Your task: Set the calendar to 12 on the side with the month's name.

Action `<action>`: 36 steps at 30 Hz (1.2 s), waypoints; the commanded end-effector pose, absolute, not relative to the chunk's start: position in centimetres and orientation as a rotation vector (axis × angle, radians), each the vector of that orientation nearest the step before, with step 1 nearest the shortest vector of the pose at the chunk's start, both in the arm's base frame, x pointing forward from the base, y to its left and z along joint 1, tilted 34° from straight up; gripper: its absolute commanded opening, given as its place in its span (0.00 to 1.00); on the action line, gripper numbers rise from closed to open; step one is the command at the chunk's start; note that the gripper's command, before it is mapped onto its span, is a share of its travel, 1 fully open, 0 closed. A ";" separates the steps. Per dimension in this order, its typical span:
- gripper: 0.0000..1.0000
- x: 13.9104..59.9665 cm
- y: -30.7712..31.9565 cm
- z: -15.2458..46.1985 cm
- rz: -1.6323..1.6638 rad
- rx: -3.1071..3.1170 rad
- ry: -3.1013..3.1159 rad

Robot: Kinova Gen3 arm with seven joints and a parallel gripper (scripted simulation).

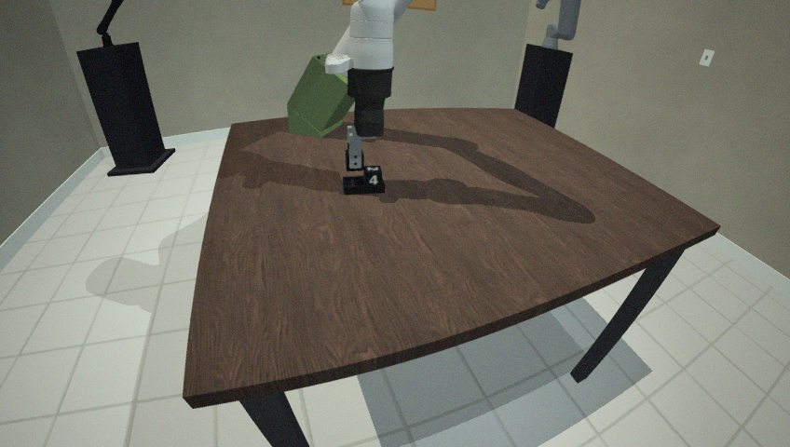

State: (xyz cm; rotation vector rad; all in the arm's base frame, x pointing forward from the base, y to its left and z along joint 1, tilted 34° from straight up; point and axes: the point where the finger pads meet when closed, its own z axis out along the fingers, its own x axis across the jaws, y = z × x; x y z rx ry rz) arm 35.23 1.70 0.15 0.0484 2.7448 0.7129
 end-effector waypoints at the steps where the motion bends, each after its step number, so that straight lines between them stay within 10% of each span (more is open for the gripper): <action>1: 0.60 35.3 1.7 0.2 0.712 0.049 2.744; 36: 0.60 35.4 1.9 -0.3 0.712 0.049 2.744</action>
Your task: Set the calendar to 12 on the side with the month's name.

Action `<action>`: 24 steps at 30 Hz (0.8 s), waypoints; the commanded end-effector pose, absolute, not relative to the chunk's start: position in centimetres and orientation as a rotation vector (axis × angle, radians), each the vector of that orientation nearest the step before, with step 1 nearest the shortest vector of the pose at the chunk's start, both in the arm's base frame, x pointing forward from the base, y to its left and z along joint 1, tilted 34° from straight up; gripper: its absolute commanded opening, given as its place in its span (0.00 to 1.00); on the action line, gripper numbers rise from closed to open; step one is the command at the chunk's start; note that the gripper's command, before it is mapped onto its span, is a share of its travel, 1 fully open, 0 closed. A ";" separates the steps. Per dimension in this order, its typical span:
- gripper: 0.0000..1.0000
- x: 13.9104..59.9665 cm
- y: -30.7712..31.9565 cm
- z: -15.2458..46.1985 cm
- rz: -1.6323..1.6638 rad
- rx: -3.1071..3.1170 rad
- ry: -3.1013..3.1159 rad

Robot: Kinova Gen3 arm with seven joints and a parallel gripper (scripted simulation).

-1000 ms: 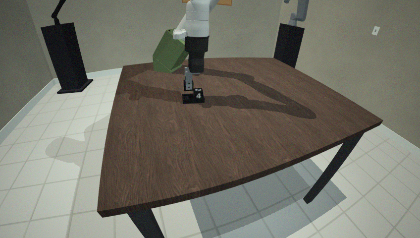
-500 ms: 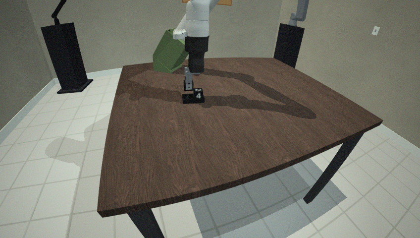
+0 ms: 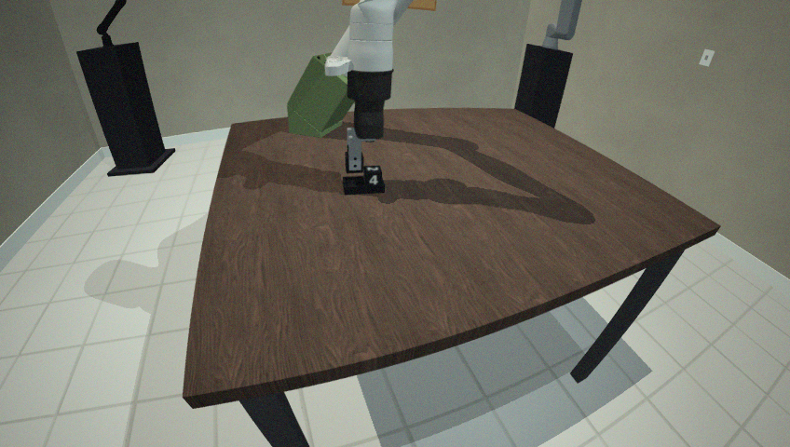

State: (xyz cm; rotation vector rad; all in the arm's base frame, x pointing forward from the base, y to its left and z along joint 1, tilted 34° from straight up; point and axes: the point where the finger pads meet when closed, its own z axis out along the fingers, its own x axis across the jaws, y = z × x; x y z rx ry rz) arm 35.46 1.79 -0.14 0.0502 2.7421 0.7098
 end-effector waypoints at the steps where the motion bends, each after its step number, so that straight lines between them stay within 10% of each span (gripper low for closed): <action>1: 0.60 35.4 1.9 -0.3 0.712 0.049 2.744; 24: 0.60 36.0 2.7 -1.8 0.712 0.049 2.744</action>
